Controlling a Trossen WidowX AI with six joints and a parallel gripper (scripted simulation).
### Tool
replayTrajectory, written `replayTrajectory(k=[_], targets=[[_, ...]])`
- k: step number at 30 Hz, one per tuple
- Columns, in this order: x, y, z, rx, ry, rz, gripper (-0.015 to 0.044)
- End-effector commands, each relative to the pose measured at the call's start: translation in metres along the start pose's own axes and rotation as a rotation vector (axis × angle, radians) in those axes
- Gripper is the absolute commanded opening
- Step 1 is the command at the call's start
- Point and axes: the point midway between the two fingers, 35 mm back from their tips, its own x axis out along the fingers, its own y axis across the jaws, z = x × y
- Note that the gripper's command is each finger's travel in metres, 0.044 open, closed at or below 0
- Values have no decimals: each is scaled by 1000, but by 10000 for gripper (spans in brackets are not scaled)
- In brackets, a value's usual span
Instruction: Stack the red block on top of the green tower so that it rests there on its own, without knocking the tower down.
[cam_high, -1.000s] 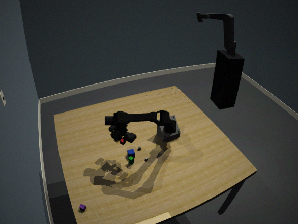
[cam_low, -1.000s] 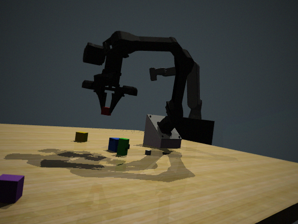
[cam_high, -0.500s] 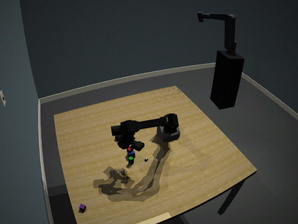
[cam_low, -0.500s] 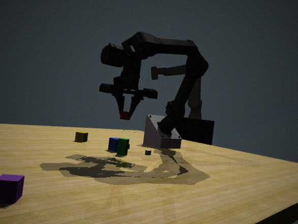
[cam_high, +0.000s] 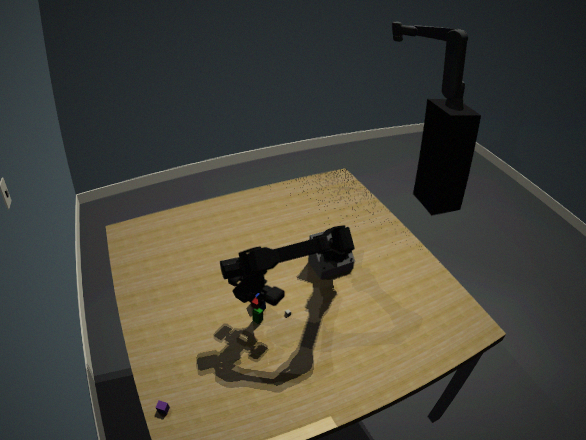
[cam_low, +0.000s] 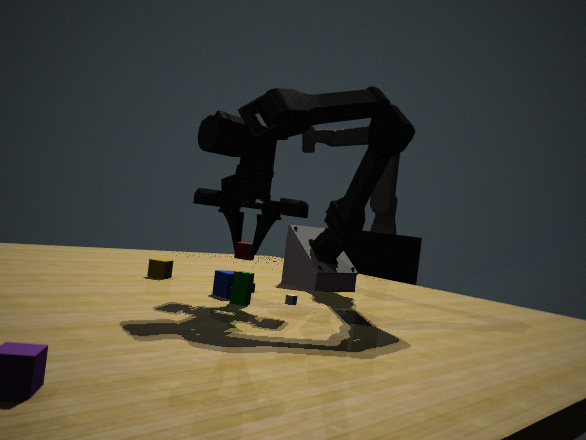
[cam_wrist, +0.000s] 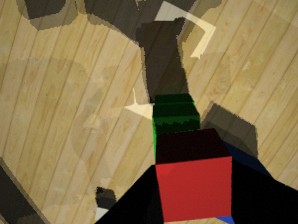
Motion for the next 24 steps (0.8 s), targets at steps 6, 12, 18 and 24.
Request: replayTrajectory(k=[6,12,18,24], targets=[[22,2,0,6,-2,8,0],[22,2,0,6,-2,8,0],[22,2,0,6,-2,8,0],[23,2,0,6,-2,8,0]])
